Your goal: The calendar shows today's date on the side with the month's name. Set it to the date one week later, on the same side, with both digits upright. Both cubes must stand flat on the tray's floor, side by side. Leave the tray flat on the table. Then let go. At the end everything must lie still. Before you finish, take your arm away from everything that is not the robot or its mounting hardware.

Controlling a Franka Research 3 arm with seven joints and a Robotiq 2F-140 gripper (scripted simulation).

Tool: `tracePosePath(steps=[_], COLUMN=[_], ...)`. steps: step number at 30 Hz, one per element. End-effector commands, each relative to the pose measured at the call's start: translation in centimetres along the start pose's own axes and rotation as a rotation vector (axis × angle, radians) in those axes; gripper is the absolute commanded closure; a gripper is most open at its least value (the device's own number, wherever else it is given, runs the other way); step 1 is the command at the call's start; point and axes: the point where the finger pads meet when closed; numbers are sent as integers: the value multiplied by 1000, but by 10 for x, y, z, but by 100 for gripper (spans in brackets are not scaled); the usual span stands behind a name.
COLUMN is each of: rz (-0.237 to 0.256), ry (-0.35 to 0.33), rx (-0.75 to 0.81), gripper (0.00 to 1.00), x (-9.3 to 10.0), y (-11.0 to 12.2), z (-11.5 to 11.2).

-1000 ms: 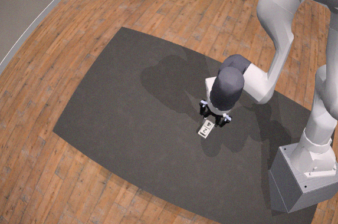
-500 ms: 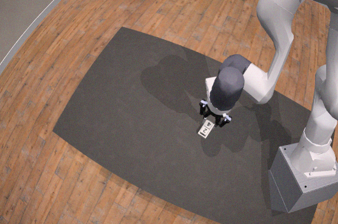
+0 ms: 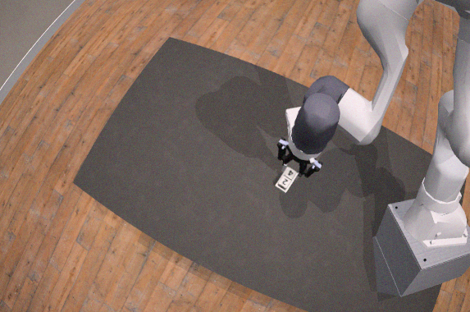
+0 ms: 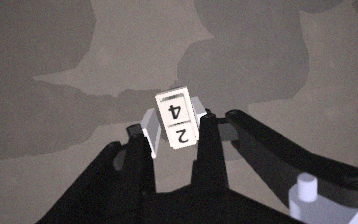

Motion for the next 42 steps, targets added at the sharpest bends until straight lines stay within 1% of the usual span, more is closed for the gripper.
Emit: tracePosePath(steps=[1,12,25,34,42], rz=[0,0,0,0,0], ry=[-1,-1,-1,-1,-1], rx=[-3,-3,-3,-3,-3], gripper=[72,72,72,72,72], x=[-1,-3,-22,-29,-29], y=[0,0,0,0,0], z=[0,0,0,0,0])
Point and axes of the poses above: the point where the finger pads meet when closed, its own x axis back along the fingers, its own y axis across the jaws, z = x × y, and after that the axes turned 6 degrees about x, right-handed
